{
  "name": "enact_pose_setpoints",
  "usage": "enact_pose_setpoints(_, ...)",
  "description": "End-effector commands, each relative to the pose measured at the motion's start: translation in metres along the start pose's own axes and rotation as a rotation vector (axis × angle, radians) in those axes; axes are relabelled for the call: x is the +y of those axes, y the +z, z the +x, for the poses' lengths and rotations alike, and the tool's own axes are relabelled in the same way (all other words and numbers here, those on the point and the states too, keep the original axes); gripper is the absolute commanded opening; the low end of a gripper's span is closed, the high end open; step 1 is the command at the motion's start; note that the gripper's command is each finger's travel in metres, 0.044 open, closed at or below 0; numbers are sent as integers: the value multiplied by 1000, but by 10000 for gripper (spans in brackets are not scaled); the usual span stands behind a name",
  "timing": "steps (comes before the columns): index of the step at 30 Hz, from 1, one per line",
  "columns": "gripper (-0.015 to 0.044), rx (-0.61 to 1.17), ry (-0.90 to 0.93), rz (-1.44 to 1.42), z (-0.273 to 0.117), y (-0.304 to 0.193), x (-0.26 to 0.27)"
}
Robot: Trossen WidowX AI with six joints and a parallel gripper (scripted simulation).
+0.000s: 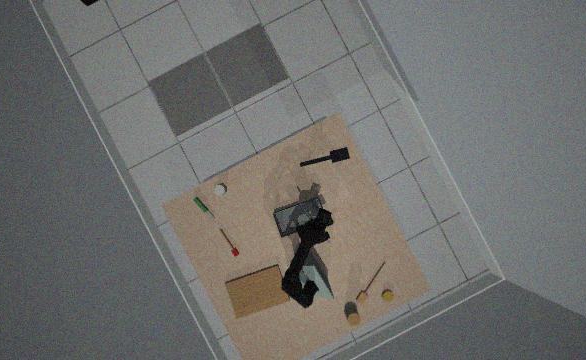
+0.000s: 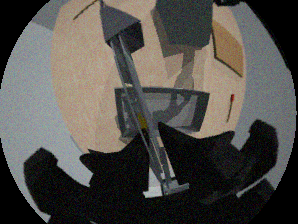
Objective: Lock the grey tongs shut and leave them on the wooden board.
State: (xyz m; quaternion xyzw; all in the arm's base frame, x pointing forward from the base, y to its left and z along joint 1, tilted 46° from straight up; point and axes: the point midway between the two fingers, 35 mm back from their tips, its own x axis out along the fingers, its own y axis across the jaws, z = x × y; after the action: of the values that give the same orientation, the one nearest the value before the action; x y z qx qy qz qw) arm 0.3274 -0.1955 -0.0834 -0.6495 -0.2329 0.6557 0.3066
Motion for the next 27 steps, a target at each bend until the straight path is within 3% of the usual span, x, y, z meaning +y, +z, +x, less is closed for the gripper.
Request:
enact_pose_setpoints(1, -150, -4, 8, -13, -13, 1, -3)
enact_pose_setpoints(12, -150, -7, 2, -30, -9, -2, -13)
enact_pose_setpoints(27, -150, -5, 27, -278, -19, -26, -114)
